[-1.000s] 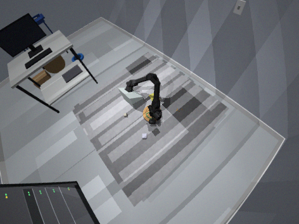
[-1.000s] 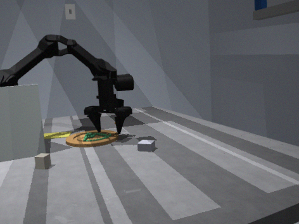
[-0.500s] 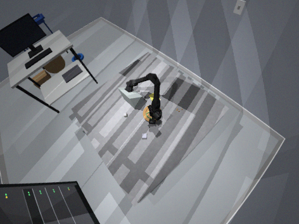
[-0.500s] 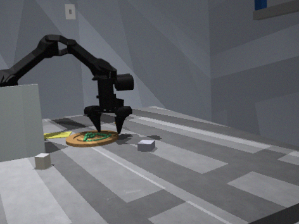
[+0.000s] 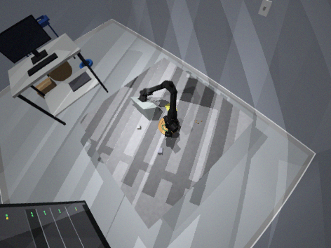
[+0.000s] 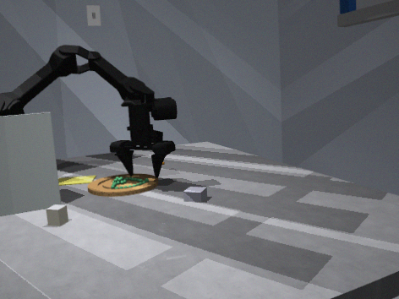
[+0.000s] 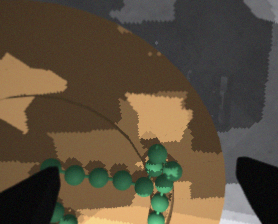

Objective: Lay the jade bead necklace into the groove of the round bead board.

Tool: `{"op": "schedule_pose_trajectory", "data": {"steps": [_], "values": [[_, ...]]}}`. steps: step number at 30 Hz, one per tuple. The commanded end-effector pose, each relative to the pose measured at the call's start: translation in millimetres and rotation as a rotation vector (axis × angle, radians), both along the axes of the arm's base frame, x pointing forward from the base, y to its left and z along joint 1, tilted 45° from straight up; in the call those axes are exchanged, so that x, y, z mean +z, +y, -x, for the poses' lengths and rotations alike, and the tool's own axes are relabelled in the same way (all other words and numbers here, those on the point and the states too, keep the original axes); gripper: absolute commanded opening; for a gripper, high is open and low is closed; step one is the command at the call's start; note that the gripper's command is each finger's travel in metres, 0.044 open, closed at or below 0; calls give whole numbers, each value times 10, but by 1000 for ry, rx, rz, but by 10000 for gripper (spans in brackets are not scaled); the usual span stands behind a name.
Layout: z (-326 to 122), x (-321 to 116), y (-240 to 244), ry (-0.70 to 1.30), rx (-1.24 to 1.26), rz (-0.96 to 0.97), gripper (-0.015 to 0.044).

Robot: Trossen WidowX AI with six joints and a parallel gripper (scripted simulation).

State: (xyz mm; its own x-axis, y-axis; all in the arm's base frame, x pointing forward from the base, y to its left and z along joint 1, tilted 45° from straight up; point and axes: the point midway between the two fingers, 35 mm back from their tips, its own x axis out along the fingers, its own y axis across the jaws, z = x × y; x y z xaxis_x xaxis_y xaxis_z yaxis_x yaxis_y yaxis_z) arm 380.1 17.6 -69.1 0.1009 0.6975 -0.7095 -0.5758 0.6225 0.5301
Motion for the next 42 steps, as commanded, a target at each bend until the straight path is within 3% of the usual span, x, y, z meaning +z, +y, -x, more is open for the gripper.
{"op": "schedule_pose_trajectory", "data": {"steps": [1,7,8,42], "values": [[268,33,-77,-75,78,12,282],[733,89,-141,-220,229,33,125],[812,98,-146,-244,254,36,120],[883,-110,71,-283,290,41,120]]}}
